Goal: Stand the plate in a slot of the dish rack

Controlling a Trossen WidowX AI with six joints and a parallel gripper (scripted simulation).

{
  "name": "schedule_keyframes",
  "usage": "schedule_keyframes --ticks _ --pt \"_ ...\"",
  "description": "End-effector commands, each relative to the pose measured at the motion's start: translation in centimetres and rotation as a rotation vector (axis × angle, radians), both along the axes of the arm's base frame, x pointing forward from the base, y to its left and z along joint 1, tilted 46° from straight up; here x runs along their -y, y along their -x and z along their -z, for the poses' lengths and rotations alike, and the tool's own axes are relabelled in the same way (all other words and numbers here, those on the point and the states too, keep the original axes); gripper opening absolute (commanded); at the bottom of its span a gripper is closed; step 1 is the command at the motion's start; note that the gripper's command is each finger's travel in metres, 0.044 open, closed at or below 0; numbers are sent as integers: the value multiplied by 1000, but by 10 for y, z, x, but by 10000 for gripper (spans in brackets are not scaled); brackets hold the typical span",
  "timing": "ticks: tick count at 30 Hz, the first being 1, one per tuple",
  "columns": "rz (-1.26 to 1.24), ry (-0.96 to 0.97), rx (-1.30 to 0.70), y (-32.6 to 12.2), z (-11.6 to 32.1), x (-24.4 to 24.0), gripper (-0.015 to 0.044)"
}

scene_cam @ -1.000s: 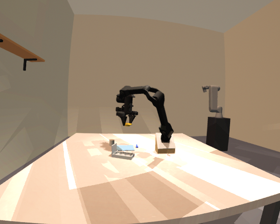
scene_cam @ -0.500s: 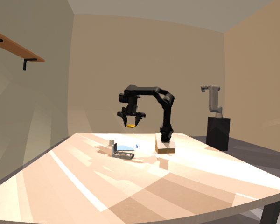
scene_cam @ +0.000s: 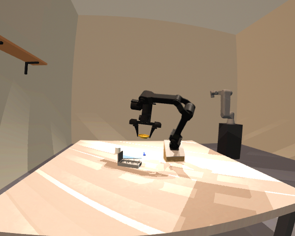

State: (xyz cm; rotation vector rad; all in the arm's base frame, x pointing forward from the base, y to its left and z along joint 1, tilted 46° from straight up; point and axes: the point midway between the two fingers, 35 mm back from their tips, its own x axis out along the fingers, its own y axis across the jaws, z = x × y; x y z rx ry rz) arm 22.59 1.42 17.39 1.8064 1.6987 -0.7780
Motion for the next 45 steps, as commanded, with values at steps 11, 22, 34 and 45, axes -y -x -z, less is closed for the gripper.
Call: schedule_keyframes --ticks 11,22,34,45 --pt "141 -9 -132 21 -8 -19 0" --pt "-34 228 -69 27 32 -25 0" --pt "-194 478 44 25 67 -27 0" --pt "-304 690 185 17 90 -30 0"
